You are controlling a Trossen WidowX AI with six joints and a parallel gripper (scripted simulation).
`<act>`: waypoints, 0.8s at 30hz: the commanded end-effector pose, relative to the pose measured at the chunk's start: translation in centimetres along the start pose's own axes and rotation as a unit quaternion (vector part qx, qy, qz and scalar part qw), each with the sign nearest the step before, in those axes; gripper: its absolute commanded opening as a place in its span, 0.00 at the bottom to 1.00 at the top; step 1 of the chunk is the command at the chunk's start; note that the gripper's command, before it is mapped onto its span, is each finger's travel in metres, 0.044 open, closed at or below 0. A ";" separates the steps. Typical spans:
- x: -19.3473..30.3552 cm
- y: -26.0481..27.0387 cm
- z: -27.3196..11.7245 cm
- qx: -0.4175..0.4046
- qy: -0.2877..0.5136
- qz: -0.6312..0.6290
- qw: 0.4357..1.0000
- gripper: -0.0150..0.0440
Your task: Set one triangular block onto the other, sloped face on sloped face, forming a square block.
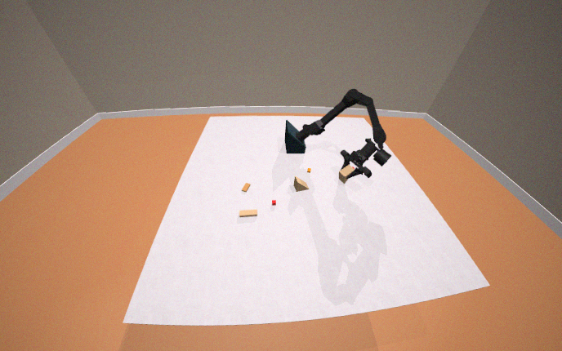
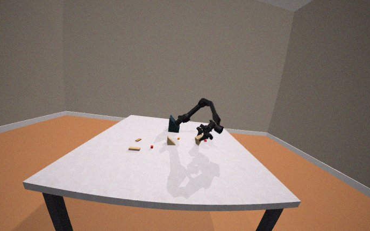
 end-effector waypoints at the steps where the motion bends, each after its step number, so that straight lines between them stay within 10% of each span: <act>1: 0.0 0.0 0.0 -0.001 0.001 -0.002 1.000 0.79; 6: 0.0 0.0 0.0 -0.001 0.001 -0.002 1.000 1.00; 24: -7.1 1.2 -6.8 0.000 -0.003 -0.001 1.000 1.00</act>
Point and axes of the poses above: the point midway between the two fingers, 35 mm back from their tips, its own z axis out along the fingers, its own y axis across the jaws, x = y × z, the point moved 9 cm from there along -z, back along the fingers, and after that the axes turned 9 degrees about z, right-handed, at the moved point
